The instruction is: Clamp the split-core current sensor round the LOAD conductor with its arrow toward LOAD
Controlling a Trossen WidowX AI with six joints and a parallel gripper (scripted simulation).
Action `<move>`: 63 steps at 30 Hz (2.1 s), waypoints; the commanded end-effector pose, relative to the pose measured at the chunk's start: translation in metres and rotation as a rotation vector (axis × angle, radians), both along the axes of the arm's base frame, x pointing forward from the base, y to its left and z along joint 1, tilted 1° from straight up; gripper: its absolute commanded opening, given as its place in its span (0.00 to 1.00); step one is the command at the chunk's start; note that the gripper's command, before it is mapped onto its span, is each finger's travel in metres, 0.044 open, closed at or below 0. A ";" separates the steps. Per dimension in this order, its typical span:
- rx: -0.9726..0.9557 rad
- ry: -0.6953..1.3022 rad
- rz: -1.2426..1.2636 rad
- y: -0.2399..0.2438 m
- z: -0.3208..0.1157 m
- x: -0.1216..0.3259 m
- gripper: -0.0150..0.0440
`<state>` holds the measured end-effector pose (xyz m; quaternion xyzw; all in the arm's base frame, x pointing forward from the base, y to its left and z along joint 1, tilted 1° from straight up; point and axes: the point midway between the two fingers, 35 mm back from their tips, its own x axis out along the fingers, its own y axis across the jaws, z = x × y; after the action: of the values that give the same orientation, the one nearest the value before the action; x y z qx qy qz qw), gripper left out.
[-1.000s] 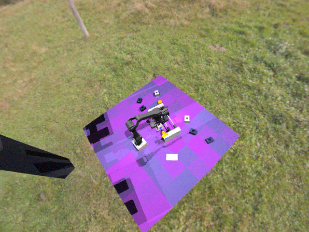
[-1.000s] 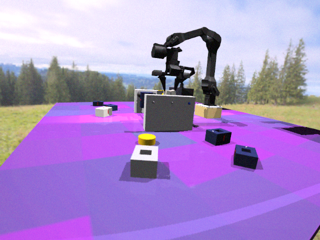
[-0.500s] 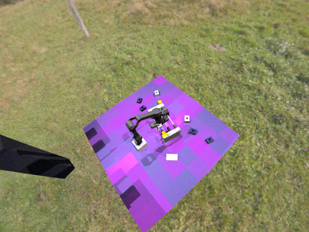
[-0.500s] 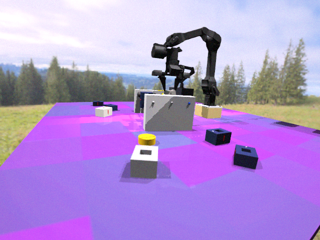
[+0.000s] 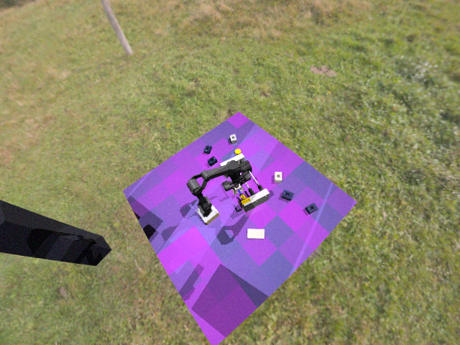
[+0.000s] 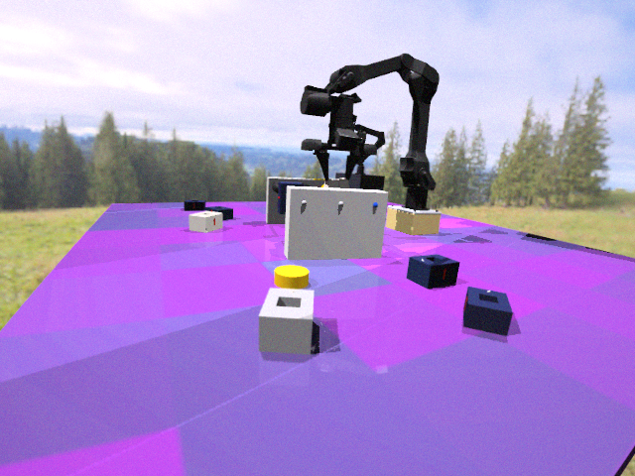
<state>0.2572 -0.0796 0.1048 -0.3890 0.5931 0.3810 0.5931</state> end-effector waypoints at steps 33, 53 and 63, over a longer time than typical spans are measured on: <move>0.010 0.012 0.004 0.000 -0.050 0.000 1.00; 0.004 0.012 0.000 -0.001 -0.064 0.001 0.93; 0.004 0.012 0.000 -0.001 -0.064 0.001 0.82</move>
<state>0.2573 -0.0807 0.0402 -0.3851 0.5963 0.3849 0.5899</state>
